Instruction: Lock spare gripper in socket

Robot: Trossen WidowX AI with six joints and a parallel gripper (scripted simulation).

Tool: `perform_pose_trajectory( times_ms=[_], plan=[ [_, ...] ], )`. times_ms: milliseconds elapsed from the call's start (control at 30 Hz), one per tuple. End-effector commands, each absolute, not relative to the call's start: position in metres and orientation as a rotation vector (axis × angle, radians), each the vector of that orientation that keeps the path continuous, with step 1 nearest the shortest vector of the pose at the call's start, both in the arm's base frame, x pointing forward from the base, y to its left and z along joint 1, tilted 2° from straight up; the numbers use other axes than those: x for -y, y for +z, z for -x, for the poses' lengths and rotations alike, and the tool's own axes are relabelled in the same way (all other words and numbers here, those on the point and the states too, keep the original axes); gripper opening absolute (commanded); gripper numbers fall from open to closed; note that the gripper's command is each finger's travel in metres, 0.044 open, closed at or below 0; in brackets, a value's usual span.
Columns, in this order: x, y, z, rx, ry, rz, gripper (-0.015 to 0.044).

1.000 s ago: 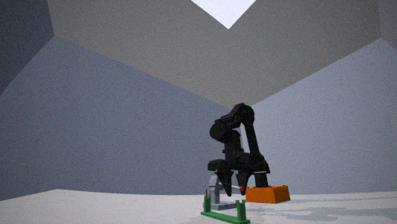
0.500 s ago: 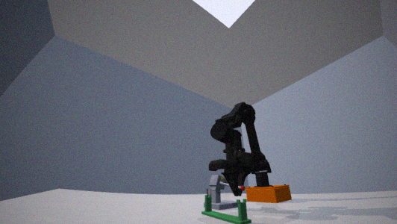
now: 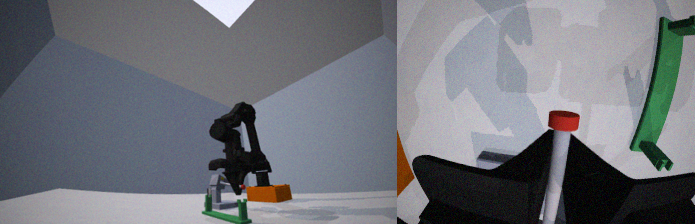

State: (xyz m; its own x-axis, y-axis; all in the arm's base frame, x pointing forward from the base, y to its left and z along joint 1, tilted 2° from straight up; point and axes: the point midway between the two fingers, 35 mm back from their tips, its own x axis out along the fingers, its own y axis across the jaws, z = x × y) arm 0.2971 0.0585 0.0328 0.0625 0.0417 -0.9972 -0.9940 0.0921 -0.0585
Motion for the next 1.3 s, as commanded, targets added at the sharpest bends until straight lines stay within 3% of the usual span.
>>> perform_pose_trajectory(
  times_ms=[0, 1267],
  plan=[
    [-0.061, 0.036, -0.297, -1.126, 1.153, 1.1, 0.0],
    [-0.084, 0.047, -0.3, -1.065, 1.202, 1.043, 0.0]
  ],
)
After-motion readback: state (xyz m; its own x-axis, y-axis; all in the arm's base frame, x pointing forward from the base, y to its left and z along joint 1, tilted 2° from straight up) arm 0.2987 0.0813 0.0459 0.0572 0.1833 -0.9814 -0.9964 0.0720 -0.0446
